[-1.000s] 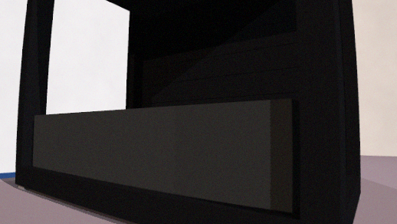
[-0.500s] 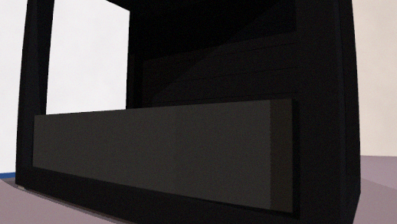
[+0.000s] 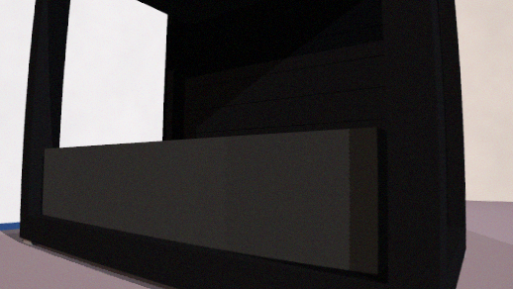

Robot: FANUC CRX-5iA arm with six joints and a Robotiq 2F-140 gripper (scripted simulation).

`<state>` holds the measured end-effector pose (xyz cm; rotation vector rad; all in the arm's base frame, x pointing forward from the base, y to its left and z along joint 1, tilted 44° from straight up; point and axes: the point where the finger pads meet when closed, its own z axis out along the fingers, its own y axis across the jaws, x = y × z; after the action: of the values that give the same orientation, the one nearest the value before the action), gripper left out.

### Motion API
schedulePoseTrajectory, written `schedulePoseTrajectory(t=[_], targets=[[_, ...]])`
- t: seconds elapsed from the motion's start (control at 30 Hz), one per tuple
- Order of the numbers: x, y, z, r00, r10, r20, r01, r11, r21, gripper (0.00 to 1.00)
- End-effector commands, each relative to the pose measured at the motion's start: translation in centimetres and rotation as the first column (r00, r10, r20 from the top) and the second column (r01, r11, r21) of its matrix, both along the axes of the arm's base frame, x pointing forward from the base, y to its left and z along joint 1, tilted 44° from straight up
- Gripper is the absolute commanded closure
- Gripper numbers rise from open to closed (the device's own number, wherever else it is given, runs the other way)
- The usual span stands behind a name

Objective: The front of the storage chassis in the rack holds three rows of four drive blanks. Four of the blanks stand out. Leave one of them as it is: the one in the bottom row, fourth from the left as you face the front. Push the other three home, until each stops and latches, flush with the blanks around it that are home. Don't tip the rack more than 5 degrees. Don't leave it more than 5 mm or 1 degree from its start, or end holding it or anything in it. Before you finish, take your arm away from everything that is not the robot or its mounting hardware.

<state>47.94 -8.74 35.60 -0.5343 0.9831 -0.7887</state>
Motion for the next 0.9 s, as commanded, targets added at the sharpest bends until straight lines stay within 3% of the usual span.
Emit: schedulePoseTrajectory(t=[0.0,0.87], targets=[[0.00,-0.02,0.01,1.000,0.000,0.000,0.000,1.000,0.000,1.00],[0.84,0.03,0.45,1.000,0.000,0.000,0.000,1.000,0.000,1.00]])
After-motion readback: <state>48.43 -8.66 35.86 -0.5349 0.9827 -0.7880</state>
